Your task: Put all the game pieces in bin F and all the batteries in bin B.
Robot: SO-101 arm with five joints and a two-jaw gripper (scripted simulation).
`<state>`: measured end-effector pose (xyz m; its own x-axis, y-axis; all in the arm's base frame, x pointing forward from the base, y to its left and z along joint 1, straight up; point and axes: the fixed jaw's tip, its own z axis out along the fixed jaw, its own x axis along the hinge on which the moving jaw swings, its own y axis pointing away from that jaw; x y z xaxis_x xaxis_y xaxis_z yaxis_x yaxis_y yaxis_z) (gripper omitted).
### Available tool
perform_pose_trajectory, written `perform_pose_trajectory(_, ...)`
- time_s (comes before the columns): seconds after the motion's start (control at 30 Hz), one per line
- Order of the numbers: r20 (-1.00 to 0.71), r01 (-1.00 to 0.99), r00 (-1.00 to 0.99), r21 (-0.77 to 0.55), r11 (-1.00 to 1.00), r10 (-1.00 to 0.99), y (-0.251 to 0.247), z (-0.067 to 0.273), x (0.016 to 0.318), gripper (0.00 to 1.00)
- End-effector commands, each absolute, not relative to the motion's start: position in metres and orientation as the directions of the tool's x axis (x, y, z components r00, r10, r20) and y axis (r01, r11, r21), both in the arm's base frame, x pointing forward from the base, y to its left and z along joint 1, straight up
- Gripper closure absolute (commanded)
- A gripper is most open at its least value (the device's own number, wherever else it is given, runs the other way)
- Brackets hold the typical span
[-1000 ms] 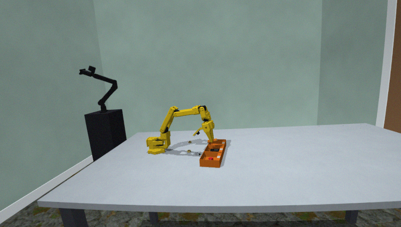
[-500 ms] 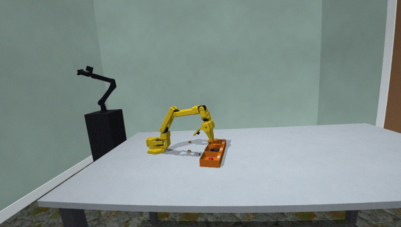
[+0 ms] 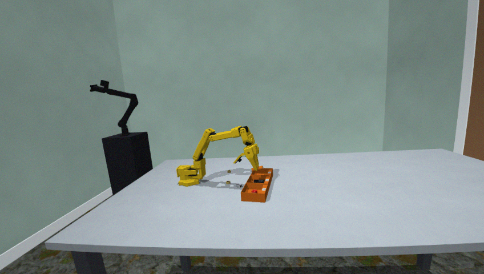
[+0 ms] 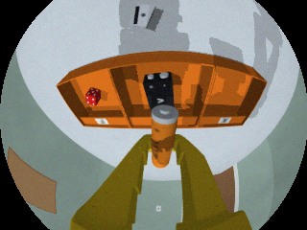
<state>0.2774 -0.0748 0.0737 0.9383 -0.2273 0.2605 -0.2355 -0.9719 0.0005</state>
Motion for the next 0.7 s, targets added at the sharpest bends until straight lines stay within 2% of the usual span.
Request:
perform_pose_trajectory(0.0,0.316,-0.240,0.921,0.001,-0.971,-0.227,-0.0783,0.0879,0.2809,1.00)
perform_pose_trajectory(0.67,0.316,-0.240,0.921,0.001,-0.971,-0.227,-0.0785,0.0806,0.2815,1.00)
